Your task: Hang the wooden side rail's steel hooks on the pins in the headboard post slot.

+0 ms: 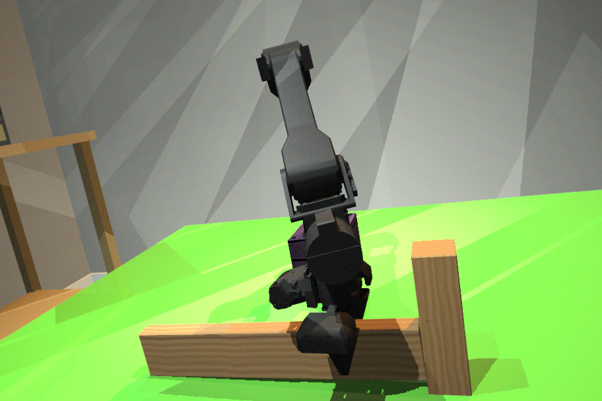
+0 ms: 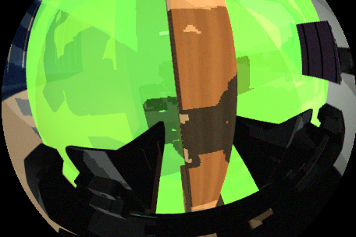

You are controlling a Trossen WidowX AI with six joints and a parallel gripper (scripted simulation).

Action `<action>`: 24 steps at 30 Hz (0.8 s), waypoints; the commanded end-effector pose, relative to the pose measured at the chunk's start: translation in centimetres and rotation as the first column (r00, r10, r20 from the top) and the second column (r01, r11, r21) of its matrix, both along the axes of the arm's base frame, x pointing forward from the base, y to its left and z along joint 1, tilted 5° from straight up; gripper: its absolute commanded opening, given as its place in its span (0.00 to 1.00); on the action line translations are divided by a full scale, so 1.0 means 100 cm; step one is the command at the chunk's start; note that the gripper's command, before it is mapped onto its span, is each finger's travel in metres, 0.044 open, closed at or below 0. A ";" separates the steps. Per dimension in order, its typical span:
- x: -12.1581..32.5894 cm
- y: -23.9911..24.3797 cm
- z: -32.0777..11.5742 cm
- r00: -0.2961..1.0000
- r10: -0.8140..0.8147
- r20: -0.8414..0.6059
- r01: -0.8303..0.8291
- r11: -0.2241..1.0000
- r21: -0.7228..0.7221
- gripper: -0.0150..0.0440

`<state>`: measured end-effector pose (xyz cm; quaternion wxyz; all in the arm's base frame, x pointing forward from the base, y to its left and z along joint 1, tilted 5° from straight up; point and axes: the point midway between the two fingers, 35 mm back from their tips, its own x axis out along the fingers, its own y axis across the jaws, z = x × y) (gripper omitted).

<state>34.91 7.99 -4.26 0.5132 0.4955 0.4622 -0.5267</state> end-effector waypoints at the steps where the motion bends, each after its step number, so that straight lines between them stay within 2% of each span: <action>1: 0.000 0.001 0.007 1.000 0.000 0.001 0.000 1.000 0.001 0.88; 4: 0.000 0.002 0.030 1.000 0.001 0.005 -0.001 1.000 0.005 1.00; 10: -0.001 0.001 0.040 1.000 0.002 0.006 -0.002 1.000 0.006 1.00; 15: -0.002 -0.027 0.042 1.000 0.002 0.006 -0.002 1.000 0.004 1.00; 24: -0.002 -0.024 0.040 1.000 -0.005 0.002 0.005 1.000 0.001 1.00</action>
